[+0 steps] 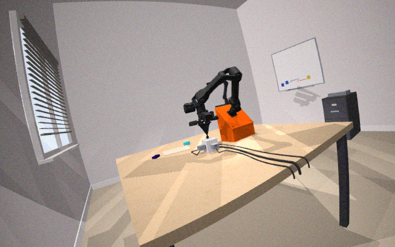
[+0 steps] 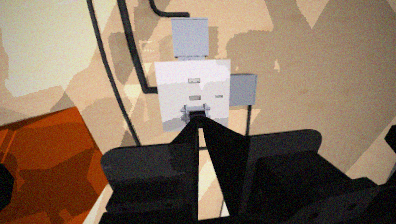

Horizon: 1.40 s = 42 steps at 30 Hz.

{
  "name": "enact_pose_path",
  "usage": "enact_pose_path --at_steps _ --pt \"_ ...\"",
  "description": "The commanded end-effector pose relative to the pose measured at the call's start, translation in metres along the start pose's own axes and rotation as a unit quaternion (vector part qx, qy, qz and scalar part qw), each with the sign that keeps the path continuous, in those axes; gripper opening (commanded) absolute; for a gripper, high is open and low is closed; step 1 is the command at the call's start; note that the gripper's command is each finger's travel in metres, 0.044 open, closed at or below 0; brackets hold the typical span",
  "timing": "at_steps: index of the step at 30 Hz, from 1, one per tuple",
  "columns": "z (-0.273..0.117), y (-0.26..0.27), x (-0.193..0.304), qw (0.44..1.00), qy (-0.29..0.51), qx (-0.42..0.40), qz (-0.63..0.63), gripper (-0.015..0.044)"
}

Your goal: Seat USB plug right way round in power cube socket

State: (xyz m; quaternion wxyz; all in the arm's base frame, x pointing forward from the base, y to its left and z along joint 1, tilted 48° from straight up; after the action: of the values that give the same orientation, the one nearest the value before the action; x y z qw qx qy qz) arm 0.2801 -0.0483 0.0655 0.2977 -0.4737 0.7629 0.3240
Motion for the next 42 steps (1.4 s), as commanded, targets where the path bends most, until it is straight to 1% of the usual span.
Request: enact_pose_path --at_steps 1,42 --pt "0.0011 0.0005 0.0003 1.000 -0.001 -0.001 0.004 0.0000" --pt "0.0060 0.0005 0.0007 1.000 -0.001 -0.001 0.004 0.0000"
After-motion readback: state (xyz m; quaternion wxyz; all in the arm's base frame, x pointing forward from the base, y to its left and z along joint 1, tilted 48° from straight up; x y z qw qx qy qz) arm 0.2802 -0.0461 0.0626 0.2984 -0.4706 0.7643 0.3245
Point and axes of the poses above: the point midway between the two fingers, 35 mm back from their tips, its own z axis out along the fingers, its own y axis across the jaws, x = y × z, the point moved 9 cm from there along -z, back along the fingers, and after that the axes turned 8 degrees about z, right-handed, at the moved point
